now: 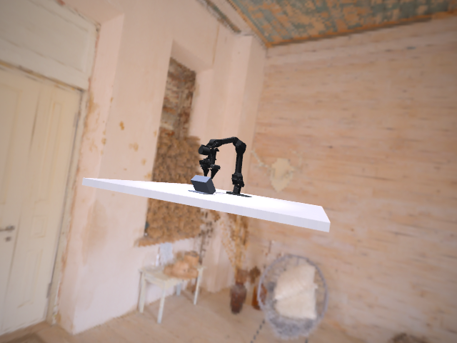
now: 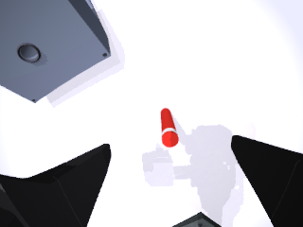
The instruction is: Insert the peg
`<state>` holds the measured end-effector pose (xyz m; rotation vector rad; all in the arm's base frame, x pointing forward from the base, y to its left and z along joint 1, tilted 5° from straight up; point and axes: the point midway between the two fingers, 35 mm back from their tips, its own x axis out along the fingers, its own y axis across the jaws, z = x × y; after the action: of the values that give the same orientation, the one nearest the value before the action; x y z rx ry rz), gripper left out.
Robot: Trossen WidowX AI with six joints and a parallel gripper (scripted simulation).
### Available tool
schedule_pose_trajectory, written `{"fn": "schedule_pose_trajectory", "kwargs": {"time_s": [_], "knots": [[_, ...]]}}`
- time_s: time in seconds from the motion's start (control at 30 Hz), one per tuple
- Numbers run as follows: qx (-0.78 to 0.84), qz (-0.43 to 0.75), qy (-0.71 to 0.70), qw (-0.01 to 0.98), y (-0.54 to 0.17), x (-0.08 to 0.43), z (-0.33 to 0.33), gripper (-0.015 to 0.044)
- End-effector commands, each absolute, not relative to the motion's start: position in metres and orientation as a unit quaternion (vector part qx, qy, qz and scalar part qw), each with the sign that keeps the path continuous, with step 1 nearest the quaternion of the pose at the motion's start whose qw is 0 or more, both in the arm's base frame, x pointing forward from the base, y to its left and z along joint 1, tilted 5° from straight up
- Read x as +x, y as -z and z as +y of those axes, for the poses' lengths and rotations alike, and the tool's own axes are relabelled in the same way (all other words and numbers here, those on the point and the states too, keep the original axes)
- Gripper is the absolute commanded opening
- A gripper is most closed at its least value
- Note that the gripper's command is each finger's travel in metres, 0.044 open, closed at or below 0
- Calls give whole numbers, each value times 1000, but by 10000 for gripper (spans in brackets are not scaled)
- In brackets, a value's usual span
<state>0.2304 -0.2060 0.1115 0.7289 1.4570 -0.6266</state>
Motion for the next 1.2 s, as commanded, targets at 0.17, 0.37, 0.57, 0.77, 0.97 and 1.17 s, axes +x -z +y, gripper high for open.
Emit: {"fn": "schedule_pose_trajectory", "kwargs": {"time_s": [0.17, 0.37, 0.57, 0.77, 0.97, 1.17], "knots": [[324, 640, 275, 640, -95, 231, -204, 440], [324, 640, 275, 640, -85, 231, -204, 440], [324, 640, 275, 640, -75, 231, -203, 440], [324, 640, 275, 640, -66, 231, -202, 440], [324, 640, 275, 640, -56, 230, -201, 440], [321, 641, 275, 641, -57, 230, -202, 414]]}}
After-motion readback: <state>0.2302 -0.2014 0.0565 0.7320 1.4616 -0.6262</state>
